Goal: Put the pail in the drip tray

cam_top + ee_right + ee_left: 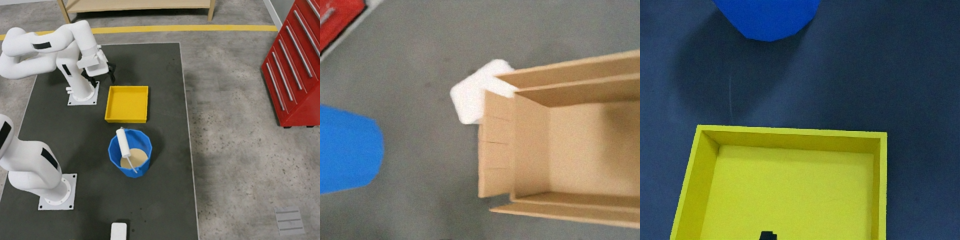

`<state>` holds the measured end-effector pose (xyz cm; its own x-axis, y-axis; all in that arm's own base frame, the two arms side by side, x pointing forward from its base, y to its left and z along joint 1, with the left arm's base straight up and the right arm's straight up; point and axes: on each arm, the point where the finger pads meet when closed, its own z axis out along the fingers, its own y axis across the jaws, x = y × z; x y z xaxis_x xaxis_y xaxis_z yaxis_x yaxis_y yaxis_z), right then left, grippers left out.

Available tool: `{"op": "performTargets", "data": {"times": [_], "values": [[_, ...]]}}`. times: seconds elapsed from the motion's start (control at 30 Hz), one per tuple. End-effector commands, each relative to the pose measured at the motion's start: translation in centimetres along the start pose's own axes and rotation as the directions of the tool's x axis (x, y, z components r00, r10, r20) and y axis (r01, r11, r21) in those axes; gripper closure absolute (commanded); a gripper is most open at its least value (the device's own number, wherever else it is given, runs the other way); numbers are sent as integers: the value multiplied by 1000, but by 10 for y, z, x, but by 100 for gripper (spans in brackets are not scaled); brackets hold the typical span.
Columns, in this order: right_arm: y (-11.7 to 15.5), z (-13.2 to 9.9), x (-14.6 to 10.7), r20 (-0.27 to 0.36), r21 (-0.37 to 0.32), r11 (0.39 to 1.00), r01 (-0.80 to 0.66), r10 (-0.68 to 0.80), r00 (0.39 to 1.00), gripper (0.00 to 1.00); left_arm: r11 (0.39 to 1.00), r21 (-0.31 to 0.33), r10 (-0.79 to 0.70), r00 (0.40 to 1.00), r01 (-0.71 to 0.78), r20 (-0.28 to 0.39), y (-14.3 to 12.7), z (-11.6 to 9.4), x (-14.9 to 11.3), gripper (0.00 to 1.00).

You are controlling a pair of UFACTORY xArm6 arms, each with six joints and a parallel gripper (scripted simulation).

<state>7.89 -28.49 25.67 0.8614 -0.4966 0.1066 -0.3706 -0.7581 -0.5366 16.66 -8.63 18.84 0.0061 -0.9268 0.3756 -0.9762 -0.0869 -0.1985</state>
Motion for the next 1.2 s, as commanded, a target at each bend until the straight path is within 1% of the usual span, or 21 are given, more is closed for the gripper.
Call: {"op": "performTargets", "data": {"times": [0.0,0.03,0.2,0.4,0.47,0.53,0.63,0.77,1.03,1.1,1.17], "values": [[14,-4,-3,12,-59,991,-116,117,993,0,1000,2,0,1000,0,0,0,-1,0,0],[20,-6,-4,10,-84,983,-164,165,986,0,1000,2,0,1000,0,0,0,-1,0,0],[36,-12,-7,-7,-151,945,-290,293,956,0,1000,2,0,1000,0,0,0,-1,0,0],[55,-21,-11,-52,-227,870,-438,439,897,0,1000,2,0,1000,0,0,0,-1,0,0],[61,-24,-12,-73,-250,838,-485,483,873,0,1000,2,0,1000,0,0,0,-1,0,0],[61,-24,-12,-73,-250,838,-485,483,873,0,1000,2,0,1000,0,0,0,-1,0,0],[74,-32,-14,-125,-292,762,-579,569,813,0,1000,2,0,1000,0,0,0,-1,0,0],[85,-39,-16,-178,-320,688,-651,632,755,0,1000,2,0,1000,0,0,0,-1,0,0],[106,-56,-18,-306,-349,516,-782,726,616,0,1000,2,0,1000,0,0,0,-1,0,0],[106,-56,-18,-306,-349,516,-782,726,616,0,1000,2,0,1000,0,0,0,-1,0,0],[110,-60,-19,-334,-350,479,-805,739,585,0,1000,2,0,1000,0,0,0,-1,0,0]]}}
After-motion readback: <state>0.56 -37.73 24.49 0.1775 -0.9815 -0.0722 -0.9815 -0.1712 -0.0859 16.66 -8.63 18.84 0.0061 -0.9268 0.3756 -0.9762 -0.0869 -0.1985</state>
